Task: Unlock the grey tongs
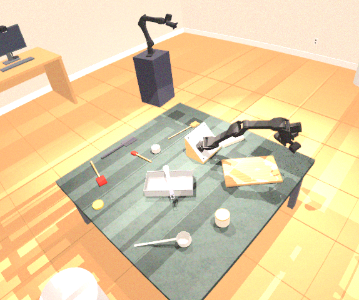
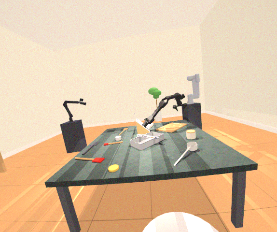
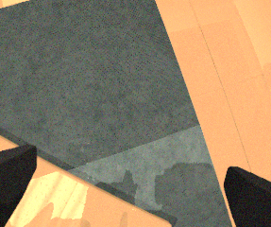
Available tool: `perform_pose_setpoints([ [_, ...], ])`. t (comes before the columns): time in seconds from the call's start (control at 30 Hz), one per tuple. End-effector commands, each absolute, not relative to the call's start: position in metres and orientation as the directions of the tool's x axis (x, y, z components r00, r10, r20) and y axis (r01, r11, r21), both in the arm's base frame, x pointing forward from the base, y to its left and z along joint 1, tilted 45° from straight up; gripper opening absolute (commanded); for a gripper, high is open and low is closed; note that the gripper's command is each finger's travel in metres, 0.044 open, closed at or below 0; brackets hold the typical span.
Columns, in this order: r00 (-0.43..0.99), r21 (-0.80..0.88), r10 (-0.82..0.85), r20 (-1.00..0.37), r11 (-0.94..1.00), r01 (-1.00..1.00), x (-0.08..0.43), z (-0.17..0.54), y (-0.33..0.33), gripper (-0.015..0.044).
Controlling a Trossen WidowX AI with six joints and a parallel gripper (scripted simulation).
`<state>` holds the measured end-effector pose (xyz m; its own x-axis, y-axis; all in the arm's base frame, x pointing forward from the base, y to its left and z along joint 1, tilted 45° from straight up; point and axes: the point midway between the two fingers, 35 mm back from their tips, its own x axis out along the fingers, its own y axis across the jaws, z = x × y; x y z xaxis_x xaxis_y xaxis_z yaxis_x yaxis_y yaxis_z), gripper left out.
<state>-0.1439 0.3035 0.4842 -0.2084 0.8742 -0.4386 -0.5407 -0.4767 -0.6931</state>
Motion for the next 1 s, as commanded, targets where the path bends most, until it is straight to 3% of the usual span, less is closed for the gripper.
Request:
perform_pose_setpoints([
  [0.0,-0.206,-0.692,0.875,-0.439,-0.475,-0.543,-0.143,0.484,0.304,0.0374],
  [0.17,-0.151,-0.68,0.877,-0.457,-0.454,-0.576,-0.123,0.474,0.32,0.026],
  [0.6,0.114,-0.616,0.83,-0.546,-0.306,-0.726,0.009,0.418,0.374,0.026],
  [0.97,0.351,-0.529,0.683,-0.641,-0.062,-0.846,0.178,0.346,0.347,0.026],
])
